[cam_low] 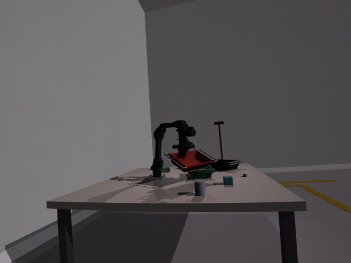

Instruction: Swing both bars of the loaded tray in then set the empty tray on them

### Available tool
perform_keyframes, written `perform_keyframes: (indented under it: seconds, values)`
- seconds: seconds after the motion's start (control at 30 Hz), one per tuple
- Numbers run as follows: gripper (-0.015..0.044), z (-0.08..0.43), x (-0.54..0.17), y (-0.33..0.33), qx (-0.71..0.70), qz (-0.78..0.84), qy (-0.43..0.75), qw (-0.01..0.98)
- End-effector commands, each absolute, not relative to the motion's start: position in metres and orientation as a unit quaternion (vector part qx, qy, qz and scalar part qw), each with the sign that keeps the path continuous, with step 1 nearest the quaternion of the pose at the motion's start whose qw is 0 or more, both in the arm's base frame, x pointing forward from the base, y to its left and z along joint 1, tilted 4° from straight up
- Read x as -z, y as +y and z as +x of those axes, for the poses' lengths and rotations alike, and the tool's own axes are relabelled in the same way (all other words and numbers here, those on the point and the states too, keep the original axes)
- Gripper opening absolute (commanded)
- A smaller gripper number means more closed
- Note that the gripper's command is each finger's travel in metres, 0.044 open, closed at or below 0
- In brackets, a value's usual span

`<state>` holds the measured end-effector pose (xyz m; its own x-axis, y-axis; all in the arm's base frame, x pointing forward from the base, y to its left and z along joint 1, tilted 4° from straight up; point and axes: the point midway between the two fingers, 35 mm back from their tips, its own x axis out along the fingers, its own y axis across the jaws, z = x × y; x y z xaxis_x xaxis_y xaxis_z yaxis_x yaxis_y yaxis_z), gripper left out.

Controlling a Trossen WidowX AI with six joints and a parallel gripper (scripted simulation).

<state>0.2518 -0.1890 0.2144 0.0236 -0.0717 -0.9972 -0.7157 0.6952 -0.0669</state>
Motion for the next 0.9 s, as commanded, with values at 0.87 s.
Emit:
perform_keyframes:
  seconds: [0.87]
  values:
    - [0.0,0.305,-0.221,-0.094,-0.364,-0.434,0.585,0.581]
